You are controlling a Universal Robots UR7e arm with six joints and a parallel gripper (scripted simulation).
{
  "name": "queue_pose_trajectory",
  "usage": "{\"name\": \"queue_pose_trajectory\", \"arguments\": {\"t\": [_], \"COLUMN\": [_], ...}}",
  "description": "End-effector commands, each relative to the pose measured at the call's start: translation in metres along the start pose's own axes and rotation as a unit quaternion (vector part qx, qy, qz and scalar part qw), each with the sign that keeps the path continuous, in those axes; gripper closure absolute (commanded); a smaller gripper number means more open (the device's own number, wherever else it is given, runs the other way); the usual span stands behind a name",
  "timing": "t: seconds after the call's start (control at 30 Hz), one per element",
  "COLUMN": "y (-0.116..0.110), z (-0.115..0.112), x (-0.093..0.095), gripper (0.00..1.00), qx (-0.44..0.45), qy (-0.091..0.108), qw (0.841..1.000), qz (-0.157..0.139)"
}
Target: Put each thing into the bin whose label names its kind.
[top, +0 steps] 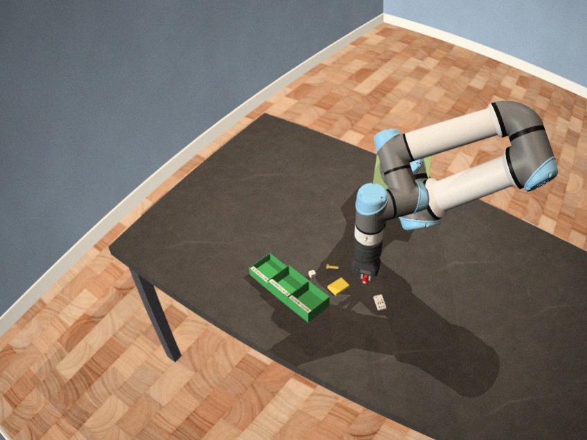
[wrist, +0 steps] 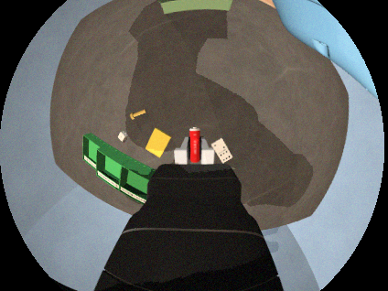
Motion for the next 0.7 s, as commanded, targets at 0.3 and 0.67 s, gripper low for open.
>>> {"name": "queue_pose_trajectory", "arguments": {"t": [0.3, 0.67], "y": [0.001, 0.003], "z": [-0.036, -0.102], "x": [-0.003, -0.003], "gripper": [0.69, 0.69], "qx": [0.000, 0.000], "qy": [0.000, 0.000], "qw": [1.000, 1.000], "qz": [-0.001, -0.001]}}
Point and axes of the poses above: the point where the finger pads meet when closed, its own x axis out along the fingers, its own z axis across the jaws, y = z × x, the point moved 3 cm from there along -x, back along the fingers, and after that the axes turned 7 degrees about -x, right-handed, at the moved point
